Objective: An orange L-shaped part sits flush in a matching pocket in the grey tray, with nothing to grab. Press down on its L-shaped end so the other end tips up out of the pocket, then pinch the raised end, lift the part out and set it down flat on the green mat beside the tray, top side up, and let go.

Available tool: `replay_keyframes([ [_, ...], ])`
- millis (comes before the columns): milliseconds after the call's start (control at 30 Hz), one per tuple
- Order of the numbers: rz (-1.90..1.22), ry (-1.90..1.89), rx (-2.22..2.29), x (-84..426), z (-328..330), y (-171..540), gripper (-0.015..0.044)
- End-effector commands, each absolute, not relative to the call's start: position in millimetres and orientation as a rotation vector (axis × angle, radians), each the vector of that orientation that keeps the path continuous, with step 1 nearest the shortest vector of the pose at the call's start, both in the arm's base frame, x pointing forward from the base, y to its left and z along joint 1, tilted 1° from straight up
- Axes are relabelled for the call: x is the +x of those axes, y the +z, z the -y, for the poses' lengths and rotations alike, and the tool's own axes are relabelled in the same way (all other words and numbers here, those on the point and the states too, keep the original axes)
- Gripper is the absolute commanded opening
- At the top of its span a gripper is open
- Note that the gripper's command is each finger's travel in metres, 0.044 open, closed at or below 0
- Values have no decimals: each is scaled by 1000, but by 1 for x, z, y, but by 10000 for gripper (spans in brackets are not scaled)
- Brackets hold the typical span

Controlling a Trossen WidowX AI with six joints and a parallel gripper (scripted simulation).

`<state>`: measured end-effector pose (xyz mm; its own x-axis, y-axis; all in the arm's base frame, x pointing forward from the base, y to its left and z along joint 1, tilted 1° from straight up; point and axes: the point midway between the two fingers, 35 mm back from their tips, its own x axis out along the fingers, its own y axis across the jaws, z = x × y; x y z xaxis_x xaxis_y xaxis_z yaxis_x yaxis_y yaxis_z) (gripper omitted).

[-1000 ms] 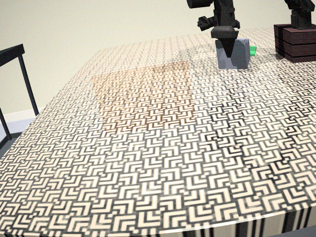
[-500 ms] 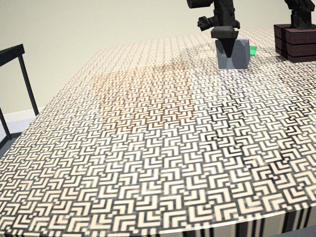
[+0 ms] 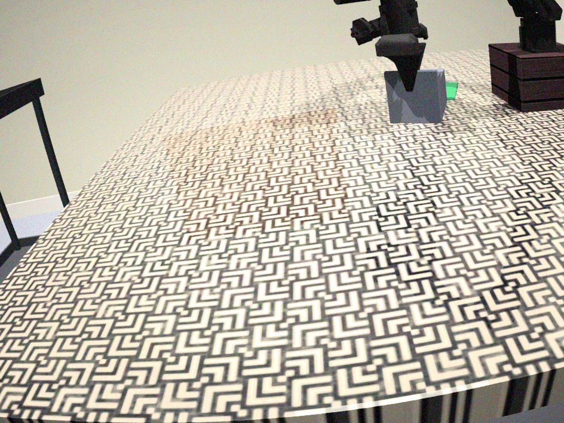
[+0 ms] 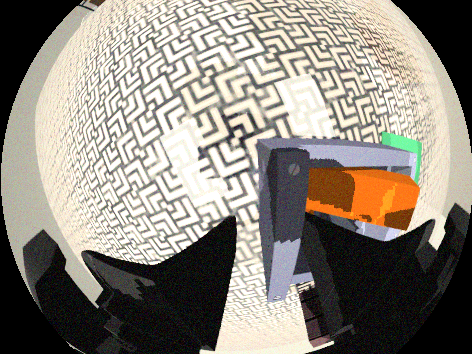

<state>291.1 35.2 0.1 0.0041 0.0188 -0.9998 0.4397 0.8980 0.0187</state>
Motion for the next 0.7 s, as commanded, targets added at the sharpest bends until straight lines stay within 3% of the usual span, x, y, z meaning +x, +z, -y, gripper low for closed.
replay_keyframes([
  [0, -1525, -343, 376, 295, -31, 34, 180],
  [133, -1525, -344, 376, 287, -24, 84, 180],
  [667, -1502, -338, 388, 290, -25, 88, 180],
])
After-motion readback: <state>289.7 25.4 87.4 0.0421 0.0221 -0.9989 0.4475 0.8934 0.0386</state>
